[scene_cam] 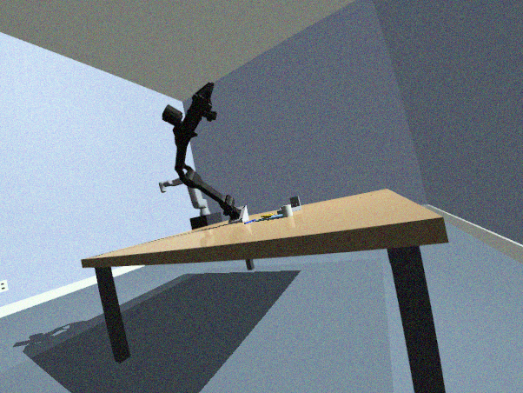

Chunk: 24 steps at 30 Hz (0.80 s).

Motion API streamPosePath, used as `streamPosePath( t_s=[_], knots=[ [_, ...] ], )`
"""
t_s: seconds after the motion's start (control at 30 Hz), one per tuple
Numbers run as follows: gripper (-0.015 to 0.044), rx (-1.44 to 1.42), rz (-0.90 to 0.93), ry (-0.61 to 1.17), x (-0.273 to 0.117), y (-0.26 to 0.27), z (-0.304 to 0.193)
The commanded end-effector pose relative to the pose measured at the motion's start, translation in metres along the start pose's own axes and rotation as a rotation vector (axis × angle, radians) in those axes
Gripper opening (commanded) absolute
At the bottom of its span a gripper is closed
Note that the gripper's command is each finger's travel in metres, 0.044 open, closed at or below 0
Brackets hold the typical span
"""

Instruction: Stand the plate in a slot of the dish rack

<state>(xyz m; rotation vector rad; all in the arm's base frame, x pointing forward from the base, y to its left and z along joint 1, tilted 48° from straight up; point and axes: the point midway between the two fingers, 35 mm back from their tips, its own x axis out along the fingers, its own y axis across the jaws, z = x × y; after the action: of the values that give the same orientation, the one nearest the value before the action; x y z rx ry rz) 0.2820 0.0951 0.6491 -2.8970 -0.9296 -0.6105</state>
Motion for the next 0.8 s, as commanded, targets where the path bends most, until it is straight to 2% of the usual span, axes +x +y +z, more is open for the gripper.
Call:
streamPosePath(
  t_s=[0.0,0.77],
  knots=[
    [0.0400,0.005,0.002,-0.002,0.000,0.000,0.001],
    [0.0400,0.670,0.307,-0.228,0.017,0.051,0.115]
  ],
)
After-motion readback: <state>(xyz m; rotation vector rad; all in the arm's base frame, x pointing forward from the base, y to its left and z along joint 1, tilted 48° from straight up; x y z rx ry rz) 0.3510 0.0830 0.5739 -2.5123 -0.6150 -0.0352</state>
